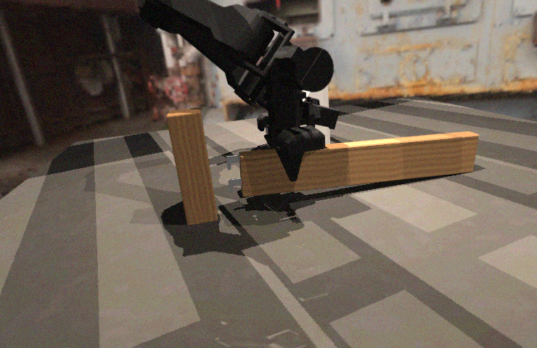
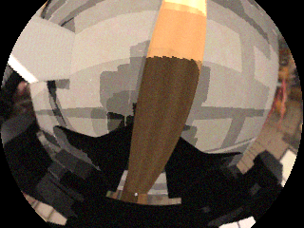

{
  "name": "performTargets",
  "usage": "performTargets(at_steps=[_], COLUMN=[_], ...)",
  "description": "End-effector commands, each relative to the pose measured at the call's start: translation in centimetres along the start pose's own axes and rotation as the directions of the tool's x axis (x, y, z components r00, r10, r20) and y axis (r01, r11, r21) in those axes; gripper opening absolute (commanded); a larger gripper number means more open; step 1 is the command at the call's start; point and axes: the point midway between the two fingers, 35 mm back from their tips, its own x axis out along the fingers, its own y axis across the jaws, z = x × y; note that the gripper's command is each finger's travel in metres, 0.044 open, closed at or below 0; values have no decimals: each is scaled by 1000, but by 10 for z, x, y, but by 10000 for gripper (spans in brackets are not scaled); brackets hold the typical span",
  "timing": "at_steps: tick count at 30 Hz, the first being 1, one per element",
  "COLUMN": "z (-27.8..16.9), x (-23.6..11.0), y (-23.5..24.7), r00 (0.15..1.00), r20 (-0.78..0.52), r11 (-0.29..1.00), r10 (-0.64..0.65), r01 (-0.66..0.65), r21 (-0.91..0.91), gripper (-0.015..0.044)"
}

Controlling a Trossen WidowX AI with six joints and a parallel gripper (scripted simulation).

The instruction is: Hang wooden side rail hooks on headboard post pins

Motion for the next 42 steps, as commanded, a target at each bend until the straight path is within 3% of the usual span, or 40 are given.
performTargets(at_steps=[1,42], z=[0,-4], x=[-4,-4], y=[-1,-1], r00=[1000,1000], r20=[2,2], r11=[1000,1000], r10=[-12,-12], r01=[12,12], r21=[-9,-9], gripper=[0,0])
